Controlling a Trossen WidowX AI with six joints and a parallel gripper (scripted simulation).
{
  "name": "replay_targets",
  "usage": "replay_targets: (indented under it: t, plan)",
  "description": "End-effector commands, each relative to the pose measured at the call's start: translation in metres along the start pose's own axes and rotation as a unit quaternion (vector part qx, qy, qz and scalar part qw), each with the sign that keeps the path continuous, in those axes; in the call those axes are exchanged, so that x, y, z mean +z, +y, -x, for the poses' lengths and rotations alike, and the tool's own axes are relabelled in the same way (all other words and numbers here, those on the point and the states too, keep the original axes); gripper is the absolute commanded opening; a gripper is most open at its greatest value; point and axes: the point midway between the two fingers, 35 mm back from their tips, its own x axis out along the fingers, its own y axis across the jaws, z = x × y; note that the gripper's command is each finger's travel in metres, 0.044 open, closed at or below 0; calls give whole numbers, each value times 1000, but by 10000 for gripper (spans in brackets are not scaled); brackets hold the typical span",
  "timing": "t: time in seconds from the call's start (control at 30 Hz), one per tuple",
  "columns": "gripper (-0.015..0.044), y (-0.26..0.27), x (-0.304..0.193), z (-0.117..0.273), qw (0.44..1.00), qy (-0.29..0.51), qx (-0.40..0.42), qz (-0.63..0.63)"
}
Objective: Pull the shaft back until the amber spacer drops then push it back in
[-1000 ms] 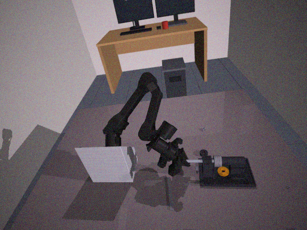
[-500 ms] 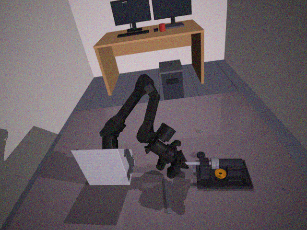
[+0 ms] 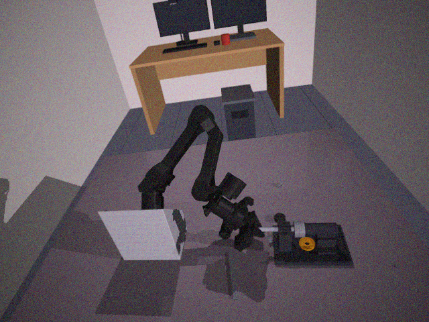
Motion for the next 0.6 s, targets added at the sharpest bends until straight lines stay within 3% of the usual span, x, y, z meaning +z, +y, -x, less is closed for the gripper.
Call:
replay_targets:
  t: [0.0,0.57]
  plan:
    - [0,-1,-6,-3,1000,5,-1,2]
    - [0,-1,-10,-8,1000,5,-2,2]
